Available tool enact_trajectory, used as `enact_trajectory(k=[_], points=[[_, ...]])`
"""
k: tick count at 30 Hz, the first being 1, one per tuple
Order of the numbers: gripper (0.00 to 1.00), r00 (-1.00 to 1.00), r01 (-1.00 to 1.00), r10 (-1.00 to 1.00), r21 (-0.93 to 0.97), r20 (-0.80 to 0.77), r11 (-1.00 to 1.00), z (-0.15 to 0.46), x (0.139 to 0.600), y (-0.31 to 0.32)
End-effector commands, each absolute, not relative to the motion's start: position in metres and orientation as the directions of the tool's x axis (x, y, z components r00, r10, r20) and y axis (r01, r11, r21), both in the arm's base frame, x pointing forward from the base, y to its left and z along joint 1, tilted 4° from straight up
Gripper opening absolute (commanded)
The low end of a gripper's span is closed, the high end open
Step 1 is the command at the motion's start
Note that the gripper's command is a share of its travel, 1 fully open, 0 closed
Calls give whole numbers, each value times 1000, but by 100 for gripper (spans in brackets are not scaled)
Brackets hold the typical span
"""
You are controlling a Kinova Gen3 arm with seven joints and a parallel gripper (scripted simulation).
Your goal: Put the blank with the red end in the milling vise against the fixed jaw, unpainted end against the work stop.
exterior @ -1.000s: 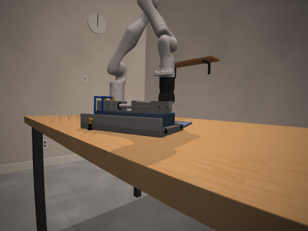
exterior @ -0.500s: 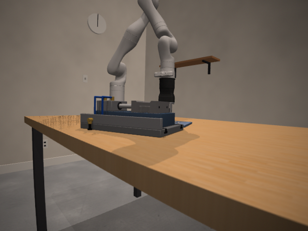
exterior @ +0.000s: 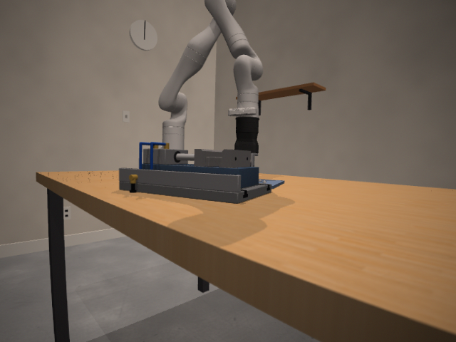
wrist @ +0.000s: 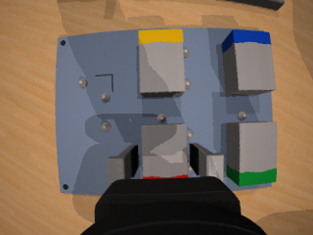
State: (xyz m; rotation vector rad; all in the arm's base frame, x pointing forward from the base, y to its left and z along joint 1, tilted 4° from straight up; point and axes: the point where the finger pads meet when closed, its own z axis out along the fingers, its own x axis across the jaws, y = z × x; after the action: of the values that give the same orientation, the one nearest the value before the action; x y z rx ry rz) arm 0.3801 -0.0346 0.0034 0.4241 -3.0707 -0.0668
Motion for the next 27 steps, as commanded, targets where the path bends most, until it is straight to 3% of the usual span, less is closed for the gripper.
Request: enact_trajectory(k=[1,27], points=[[100,-962,-270,-272,48,33,962,3,381,-35],[100,-962,-270,-271,48,35,962,1,380,-35]])
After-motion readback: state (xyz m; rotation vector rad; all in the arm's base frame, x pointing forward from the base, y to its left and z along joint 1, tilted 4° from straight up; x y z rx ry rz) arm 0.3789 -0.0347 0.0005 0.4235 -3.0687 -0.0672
